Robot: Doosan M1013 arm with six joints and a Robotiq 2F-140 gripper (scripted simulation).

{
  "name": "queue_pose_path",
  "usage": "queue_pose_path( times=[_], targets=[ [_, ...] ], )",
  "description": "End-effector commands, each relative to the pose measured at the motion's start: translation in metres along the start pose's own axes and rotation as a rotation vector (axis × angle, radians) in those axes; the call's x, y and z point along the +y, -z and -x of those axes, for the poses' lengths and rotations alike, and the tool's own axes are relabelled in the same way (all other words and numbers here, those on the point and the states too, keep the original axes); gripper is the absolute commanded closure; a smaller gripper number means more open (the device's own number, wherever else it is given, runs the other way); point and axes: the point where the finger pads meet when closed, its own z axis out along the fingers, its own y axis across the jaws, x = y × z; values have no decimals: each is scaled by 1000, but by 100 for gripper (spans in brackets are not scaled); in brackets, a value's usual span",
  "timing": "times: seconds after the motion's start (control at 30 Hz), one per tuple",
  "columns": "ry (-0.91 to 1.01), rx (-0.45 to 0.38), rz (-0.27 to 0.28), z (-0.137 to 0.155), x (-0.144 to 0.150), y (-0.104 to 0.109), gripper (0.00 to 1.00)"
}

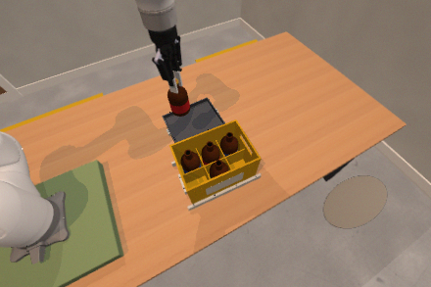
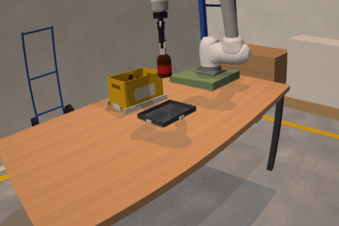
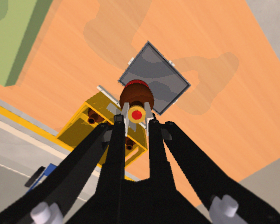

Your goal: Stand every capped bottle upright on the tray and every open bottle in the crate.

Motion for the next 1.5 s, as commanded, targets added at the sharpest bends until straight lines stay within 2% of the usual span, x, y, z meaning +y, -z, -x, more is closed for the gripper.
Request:
queue_pose_path(
  times=[0.0,0.57,1.2,1.47],
  targets=[
    [0,0,0,-4,4,0,100],
    [0,0,0,-27,22,0,100],
    [0,0,0,-39,35,0,100],
    [0,0,0,-40,35,-16,100]
  ],
)
